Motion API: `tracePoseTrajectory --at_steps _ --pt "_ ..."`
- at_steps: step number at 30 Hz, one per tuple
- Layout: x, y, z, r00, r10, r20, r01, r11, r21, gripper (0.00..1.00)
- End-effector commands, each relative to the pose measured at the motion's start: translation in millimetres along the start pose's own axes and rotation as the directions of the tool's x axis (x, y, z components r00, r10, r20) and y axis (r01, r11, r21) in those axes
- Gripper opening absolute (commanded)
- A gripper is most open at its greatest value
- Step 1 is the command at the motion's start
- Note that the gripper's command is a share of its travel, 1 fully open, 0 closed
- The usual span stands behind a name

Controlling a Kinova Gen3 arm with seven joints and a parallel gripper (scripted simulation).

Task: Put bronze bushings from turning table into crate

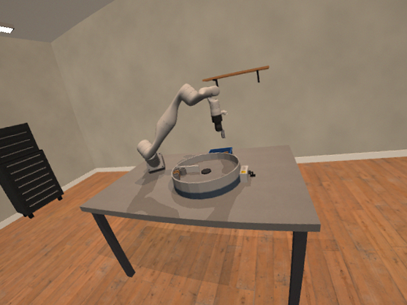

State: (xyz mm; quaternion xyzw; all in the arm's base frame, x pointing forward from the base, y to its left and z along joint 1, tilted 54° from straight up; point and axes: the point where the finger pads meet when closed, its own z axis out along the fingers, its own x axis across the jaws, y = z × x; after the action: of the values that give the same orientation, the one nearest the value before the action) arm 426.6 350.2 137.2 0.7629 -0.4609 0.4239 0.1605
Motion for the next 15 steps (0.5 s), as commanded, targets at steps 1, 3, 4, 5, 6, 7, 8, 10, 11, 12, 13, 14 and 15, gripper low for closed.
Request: tracePoseTrajectory --at_steps 1,3,4,5,6,7,8,10,11,12,13,14,15 --pt "-0.3 -0.2 -1.2 1.000 0.000 0.001 0.000 1.000 0.002 0.47" --pt "-0.3 -0.2 -1.2 1.000 0.000 0.001 0.000 1.000 0.002 0.47" --pt "-0.3 -0.2 -1.2 1.000 0.000 0.001 0.000 1.000 0.002 0.47" --pt "-0.3 -0.2 -1.2 1.000 0.000 0.001 0.000 1.000 0.002 0.47" --pt "-0.3 -0.2 -1.2 1.000 0.000 0.001 0.000 1.000 0.002 0.47" --pt "-0.3 -0.2 -1.2 1.000 0.000 0.001 0.000 1.000 0.002 0.47" --pt "-0.3 -0.2 -1.2 1.000 0.000 0.001 0.000 1.000 0.002 0.47" --pt "-0.3 -0.2 -1.2 1.000 0.000 0.001 0.000 1.000 0.002 0.47" --pt "-0.3 -0.2 -1.2 1.000 0.000 0.001 0.000 1.000 0.002 0.47" --pt "-0.3 -0.2 -1.2 1.000 0.000 0.001 0.000 1.000 0.002 0.47" --pt "6.6 8.7 -0.5 1.000 -0.030 0.001 0.030 1.000 0.002 0.45" --pt "13.5 17.6 0.2 0.998 -0.059 0.001 0.059 0.998 0.002 0.45" --pt "20.4 26.5 0.9 0.996 -0.088 0.001 0.088 0.996 0.002 0.45"
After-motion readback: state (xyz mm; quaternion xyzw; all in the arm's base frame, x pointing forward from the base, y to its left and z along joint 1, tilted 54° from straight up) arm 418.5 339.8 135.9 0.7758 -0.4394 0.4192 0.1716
